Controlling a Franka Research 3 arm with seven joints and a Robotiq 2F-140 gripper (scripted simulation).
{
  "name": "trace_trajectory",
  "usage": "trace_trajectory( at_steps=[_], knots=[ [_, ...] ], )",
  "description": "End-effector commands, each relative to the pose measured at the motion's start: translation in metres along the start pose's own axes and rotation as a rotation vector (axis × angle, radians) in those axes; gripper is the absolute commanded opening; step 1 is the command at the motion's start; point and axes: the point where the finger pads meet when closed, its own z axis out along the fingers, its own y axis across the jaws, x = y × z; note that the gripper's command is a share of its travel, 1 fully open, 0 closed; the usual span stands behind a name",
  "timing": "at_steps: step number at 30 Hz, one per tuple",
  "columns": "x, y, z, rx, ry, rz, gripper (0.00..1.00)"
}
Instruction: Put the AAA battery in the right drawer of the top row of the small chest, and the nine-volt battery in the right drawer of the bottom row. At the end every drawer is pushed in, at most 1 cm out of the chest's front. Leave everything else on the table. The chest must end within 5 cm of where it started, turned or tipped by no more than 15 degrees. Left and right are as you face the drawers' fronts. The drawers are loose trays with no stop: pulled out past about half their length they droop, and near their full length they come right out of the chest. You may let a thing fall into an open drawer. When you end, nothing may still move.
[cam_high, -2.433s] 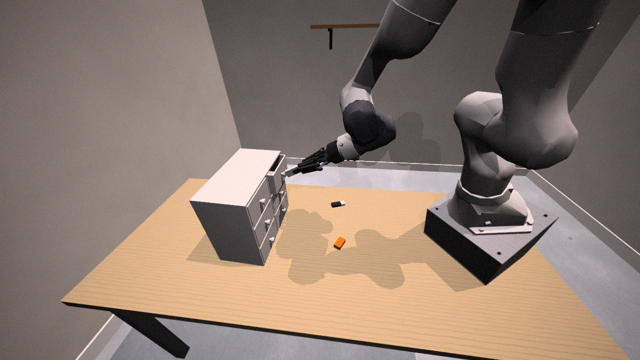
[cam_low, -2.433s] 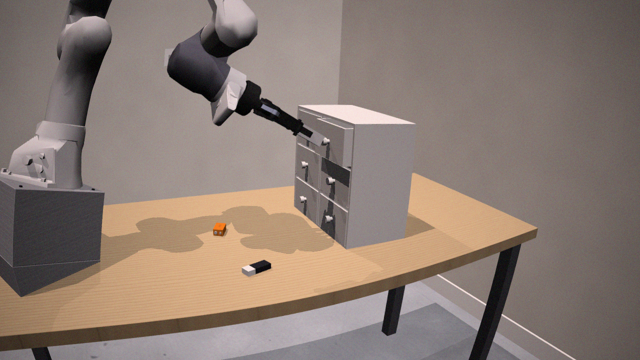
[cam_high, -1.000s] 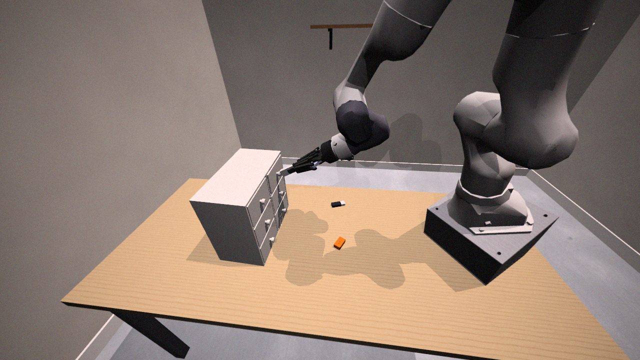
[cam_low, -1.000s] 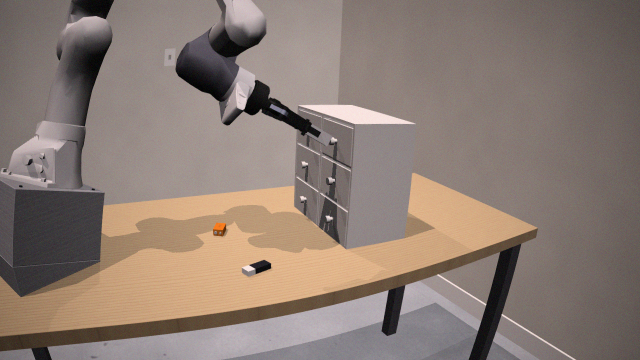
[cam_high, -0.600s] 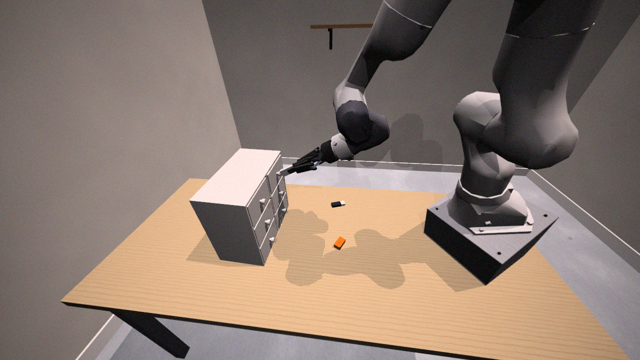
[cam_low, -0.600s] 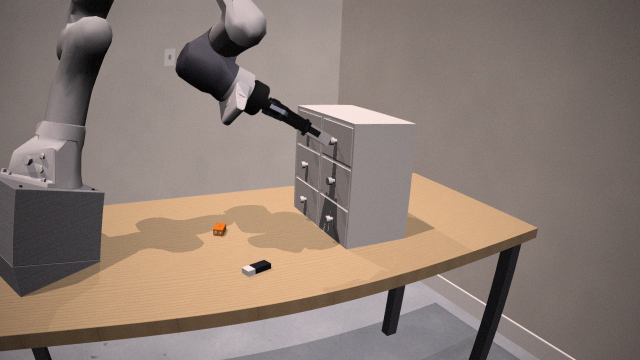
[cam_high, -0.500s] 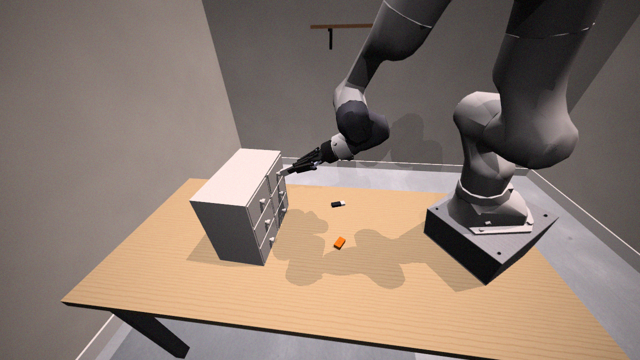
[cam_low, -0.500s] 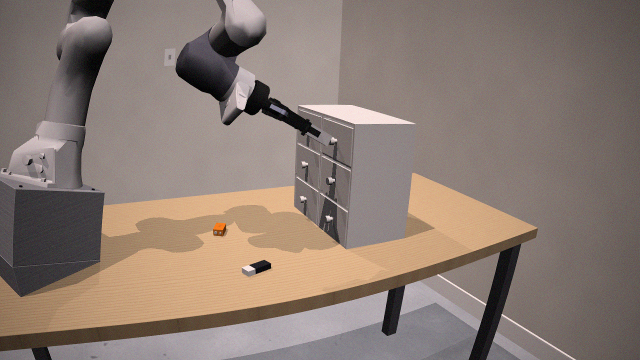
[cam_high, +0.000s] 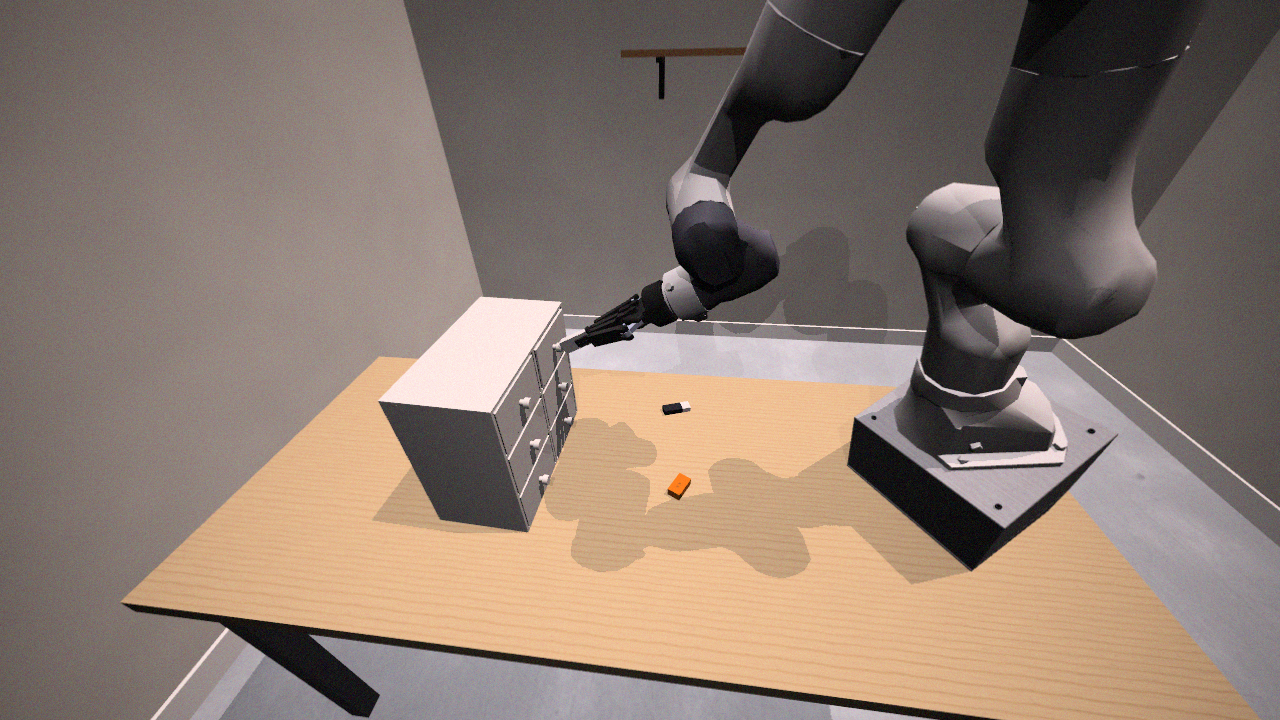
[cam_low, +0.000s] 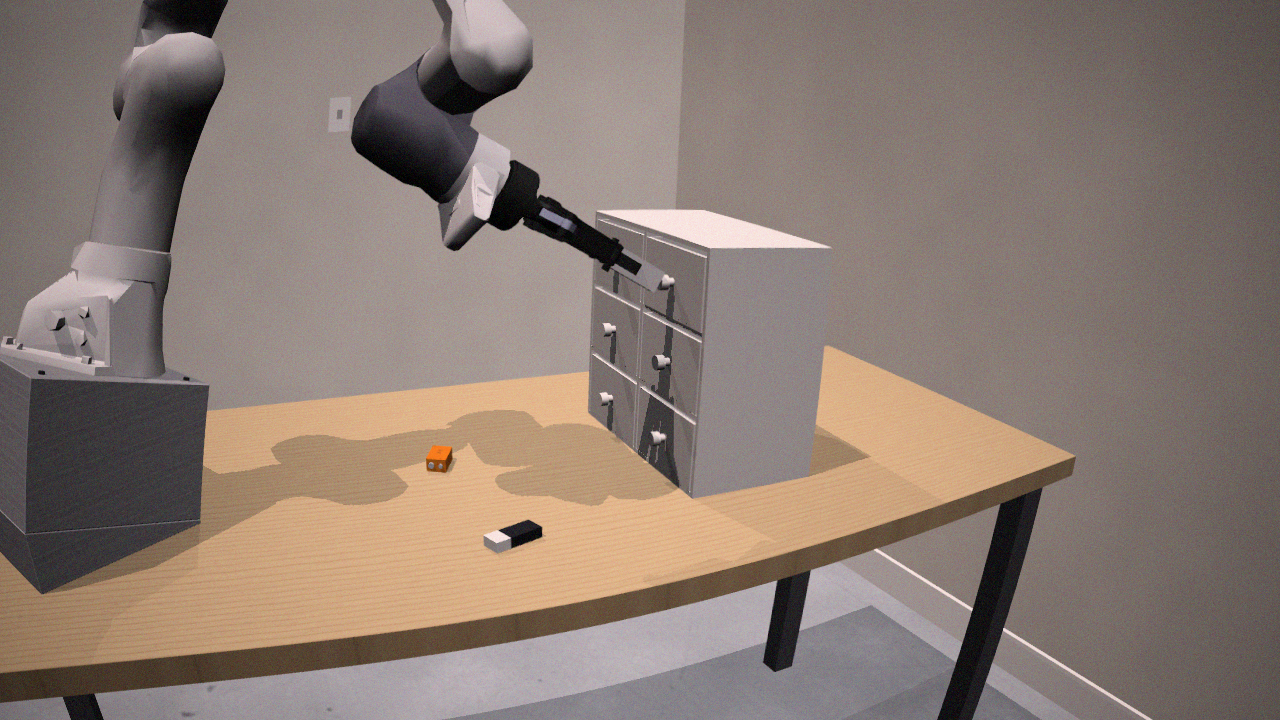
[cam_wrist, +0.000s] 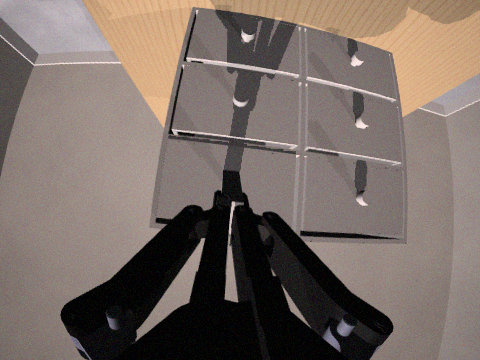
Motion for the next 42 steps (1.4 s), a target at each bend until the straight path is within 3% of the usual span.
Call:
trace_trajectory(
  at_steps=[1, 14, 24, 42],
  knots=[
    [0.001, 0.001, 0.001, 0.001, 0.003, 0.004, 0.0],
    [0.002, 0.001, -0.001, 0.001, 0.003, 0.004, 0.0],
    [0.023, 0.001, -0.037, 0.001, 0.003, 0.004, 0.0],
    [0.022, 0.001, -0.059, 0.001, 0.003, 0.004, 0.0]
  ],
)
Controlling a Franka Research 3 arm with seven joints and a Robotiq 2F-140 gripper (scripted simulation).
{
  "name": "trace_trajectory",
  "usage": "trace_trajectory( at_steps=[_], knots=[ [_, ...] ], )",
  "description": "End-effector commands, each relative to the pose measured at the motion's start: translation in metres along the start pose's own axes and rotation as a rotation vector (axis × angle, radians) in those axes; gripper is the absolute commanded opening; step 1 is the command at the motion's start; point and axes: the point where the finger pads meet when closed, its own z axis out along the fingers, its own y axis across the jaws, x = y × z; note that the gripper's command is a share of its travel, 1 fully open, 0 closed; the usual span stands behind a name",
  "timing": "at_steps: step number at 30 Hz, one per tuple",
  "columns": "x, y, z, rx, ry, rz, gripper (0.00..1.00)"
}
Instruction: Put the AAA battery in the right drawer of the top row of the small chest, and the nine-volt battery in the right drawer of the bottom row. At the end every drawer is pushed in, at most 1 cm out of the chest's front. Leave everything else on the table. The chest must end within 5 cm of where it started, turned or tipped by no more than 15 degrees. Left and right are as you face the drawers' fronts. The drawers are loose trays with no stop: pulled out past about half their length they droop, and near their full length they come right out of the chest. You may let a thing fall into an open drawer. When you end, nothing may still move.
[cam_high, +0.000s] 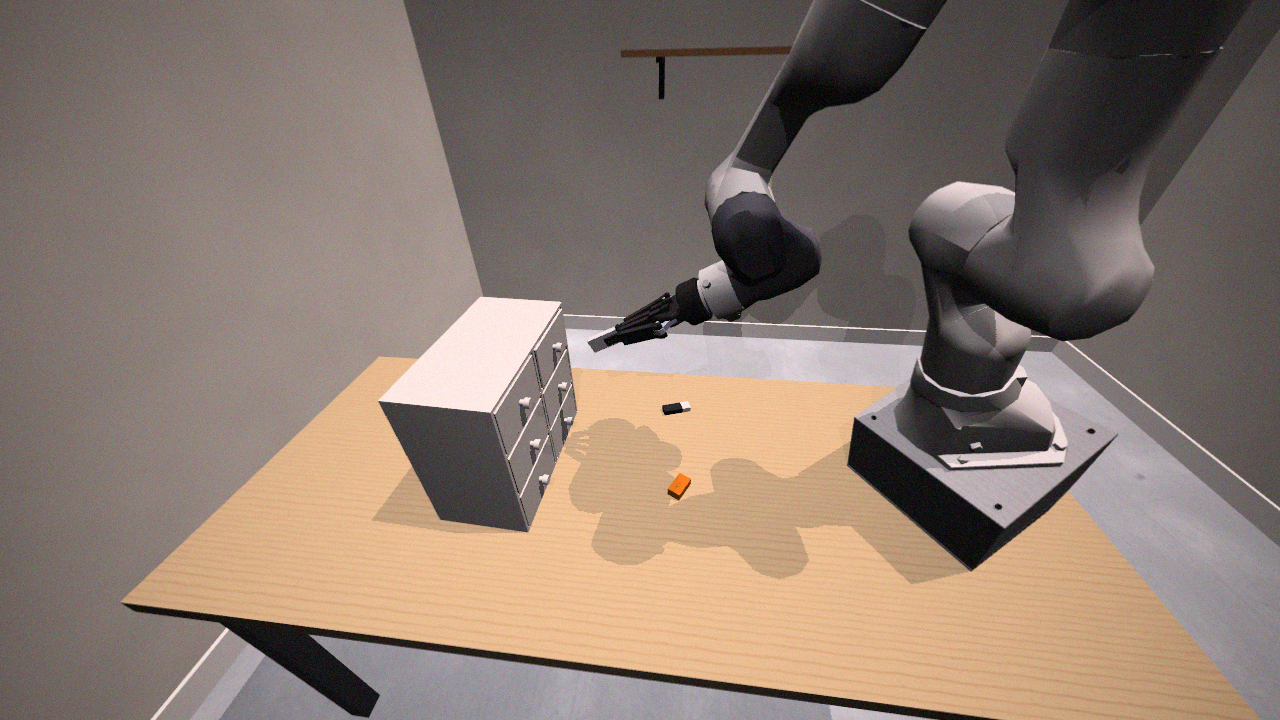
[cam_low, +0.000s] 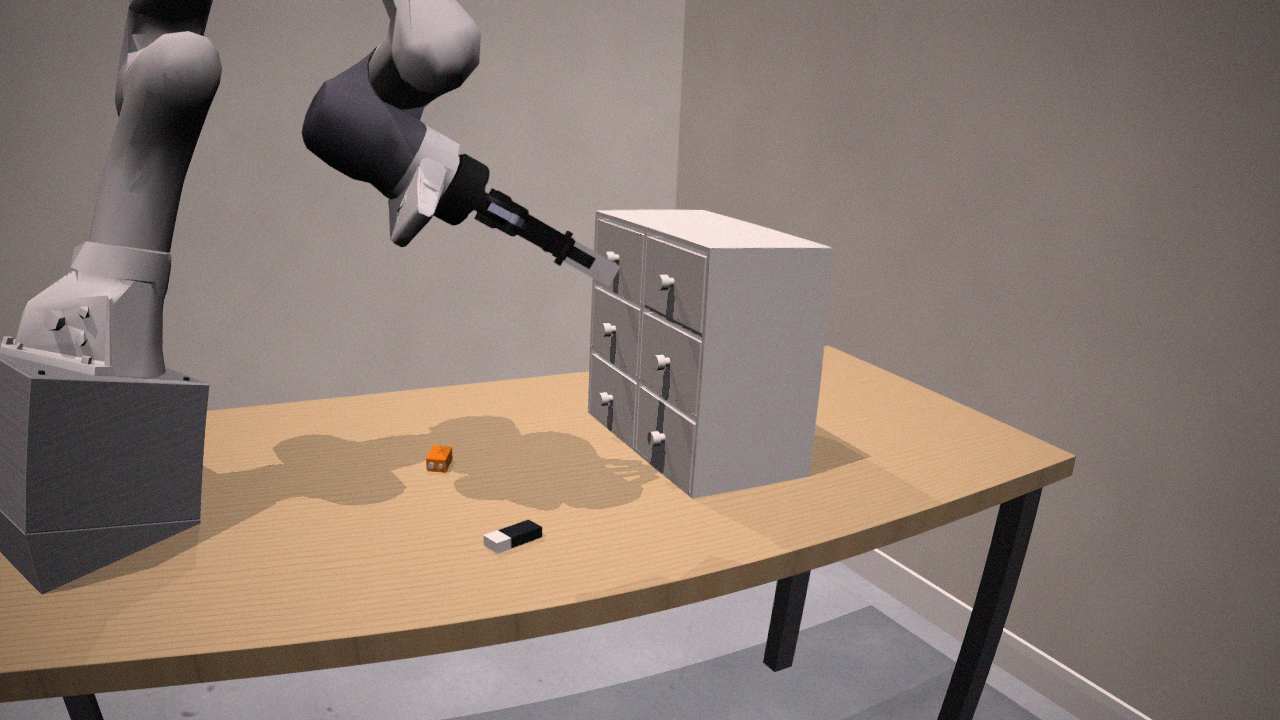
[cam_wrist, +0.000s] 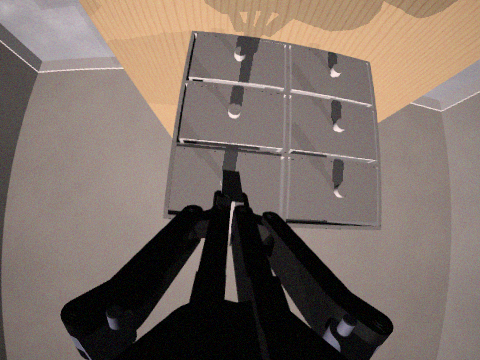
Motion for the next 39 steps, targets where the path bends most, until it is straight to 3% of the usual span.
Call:
trace_trajectory(
  at_steps=[1, 11, 18, 25, 30, 31, 35, 37, 39],
  knots=[
    [0.001, -0.001, -0.005, 0.0, 0.008, -0.022, 0.0],
    [-0.002, 0.0, -0.016, 0.0, 0.01, -0.022, 0.0],
    [-0.002, 0.001, -0.02, -0.003, 0.059, -0.02, 0.0],
    [-0.006, 0.002, -0.041, -0.001, 0.206, -0.022, 0.0],
    [-0.008, 0.002, -0.046, -0.001, 0.249, -0.022, 0.0],
    [-0.01, 0.001, -0.053, 0.006, 0.292, -0.023, 0.0],
    [-0.01, 0.001, -0.053, 0.006, 0.292, -0.023, 0.0],
    [-0.015, 0.003, -0.063, 0.0, 0.362, -0.024, 0.0],
    [-0.015, 0.003, -0.063, 0.0, 0.362, -0.024, 0.0]
  ],
)
